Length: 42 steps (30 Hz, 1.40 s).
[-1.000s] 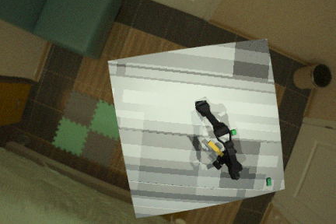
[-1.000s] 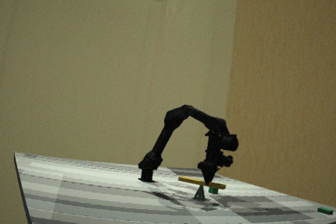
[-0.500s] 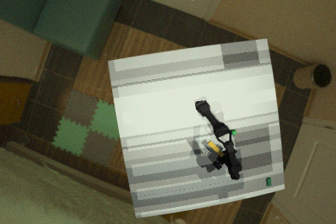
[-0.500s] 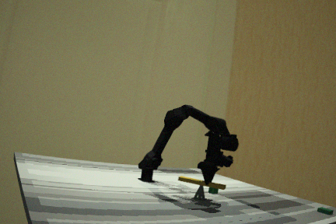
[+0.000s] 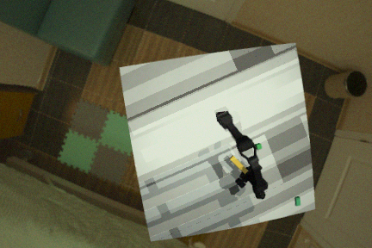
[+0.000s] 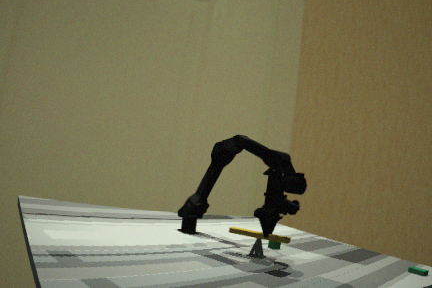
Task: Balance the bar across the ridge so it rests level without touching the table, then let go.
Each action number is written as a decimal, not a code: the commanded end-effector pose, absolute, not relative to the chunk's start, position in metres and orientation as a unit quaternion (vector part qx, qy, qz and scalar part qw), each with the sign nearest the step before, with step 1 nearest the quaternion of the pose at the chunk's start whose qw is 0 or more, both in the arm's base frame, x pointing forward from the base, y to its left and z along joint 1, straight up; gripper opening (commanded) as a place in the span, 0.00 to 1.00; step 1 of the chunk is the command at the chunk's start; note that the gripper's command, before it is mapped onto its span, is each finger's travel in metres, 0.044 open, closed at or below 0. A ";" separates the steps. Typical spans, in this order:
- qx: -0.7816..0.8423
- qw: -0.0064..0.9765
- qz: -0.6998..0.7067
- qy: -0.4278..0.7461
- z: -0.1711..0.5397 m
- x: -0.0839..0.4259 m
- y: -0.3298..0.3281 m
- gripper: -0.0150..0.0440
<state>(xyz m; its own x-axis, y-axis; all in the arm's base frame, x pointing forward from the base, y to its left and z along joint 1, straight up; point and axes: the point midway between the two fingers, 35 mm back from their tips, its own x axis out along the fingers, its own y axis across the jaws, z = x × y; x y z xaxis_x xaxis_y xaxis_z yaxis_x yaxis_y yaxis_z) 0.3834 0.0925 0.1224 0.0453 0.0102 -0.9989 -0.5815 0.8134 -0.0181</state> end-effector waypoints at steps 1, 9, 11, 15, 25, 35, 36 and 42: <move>-0.217 0.689 0.215 0.657 0.122 0.383 0.092 0.54; -0.217 0.689 0.215 0.657 0.122 0.383 0.092 0.54; -0.217 0.689 0.215 0.657 0.122 0.383 0.092 0.55; -0.217 0.689 0.215 0.657 0.122 0.383 0.092 0.55; -0.217 0.689 0.215 0.657 0.122 0.383 0.092 0.57; -0.217 0.689 0.215 0.657 0.122 0.383 0.092 0.70; -0.217 0.689 0.215 0.657 0.122 0.383 0.092 0.75; -0.217 0.689 0.215 0.657 0.122 0.383 0.092 1.00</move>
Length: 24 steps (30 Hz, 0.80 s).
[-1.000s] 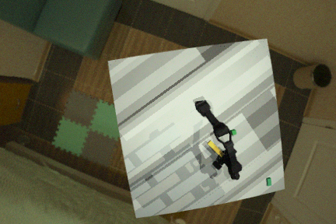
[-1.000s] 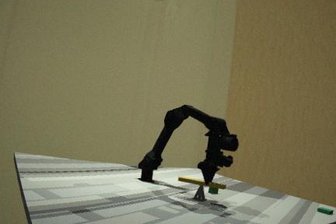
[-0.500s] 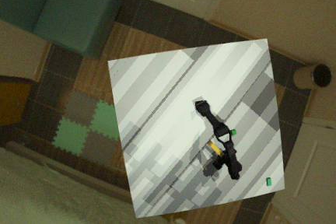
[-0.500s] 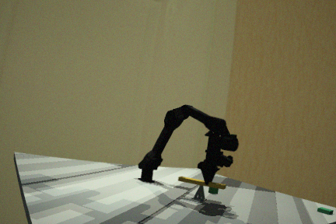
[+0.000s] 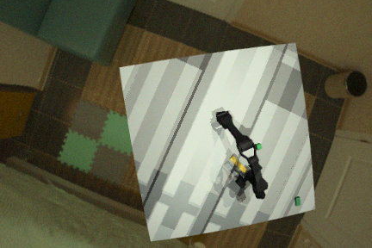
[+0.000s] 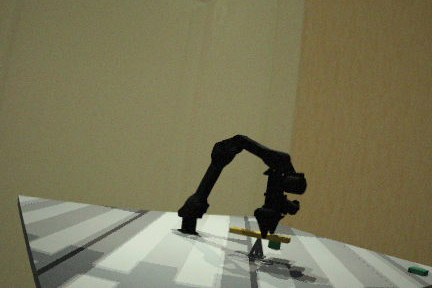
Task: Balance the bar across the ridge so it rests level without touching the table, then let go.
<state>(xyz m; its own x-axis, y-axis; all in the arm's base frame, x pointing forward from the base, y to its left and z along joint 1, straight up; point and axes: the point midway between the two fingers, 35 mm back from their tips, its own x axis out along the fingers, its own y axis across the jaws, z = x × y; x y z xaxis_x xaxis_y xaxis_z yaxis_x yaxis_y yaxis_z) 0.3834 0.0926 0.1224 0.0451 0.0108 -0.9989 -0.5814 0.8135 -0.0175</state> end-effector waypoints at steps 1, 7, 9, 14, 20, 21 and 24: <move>-0.217 0.689 0.215 0.657 0.122 0.383 0.092 1.00; -0.218 0.704 0.213 0.641 0.173 0.384 0.093 1.00; -0.219 0.712 0.213 0.632 0.201 0.381 0.092 1.00; -0.219 0.718 0.212 0.626 0.221 0.377 0.091 1.00; -0.219 0.718 0.212 0.626 0.221 0.377 0.091 1.00; -0.219 0.718 0.212 0.626 0.221 0.377 0.091 1.00; -0.219 0.718 0.212 0.626 0.221 0.377 0.091 1.00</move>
